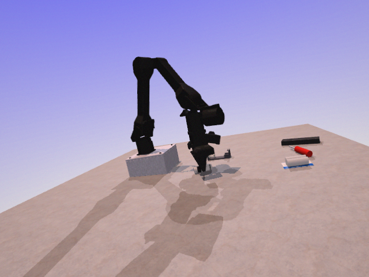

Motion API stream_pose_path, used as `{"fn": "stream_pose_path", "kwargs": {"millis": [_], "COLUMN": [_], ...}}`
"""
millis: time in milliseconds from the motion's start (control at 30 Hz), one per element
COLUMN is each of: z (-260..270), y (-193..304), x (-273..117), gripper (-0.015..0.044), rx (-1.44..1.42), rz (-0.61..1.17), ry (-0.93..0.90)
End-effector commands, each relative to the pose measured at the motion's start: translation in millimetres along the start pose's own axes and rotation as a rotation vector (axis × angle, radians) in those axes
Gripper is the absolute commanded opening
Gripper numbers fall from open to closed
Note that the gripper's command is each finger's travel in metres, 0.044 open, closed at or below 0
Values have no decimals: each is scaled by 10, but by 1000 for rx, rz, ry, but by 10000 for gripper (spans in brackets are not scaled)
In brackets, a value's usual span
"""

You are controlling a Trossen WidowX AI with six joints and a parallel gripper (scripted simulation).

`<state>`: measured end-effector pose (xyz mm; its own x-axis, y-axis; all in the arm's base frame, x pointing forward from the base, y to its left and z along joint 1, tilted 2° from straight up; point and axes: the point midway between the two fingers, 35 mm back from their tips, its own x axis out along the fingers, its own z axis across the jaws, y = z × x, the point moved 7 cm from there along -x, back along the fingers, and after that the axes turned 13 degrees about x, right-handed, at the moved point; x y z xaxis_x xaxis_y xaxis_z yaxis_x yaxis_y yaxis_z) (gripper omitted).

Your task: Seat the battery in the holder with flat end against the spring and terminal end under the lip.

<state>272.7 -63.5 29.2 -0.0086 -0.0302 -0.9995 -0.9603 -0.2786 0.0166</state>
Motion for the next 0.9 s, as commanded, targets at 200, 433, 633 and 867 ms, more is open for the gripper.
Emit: {"fn": "stream_pose_path", "kwargs": {"millis": [200, 433, 633, 867], "z": [-2, 247, 625, 1122], "y": [-3, -199, -420, -603], "x": [-485, -539, -613, -700], "gripper": [71, 71, 71, 71], "rx": [-3, 77, 185, 313], "rz": [-3, -6, -9, -11], "ry": [1, -1, -6, -10]}}
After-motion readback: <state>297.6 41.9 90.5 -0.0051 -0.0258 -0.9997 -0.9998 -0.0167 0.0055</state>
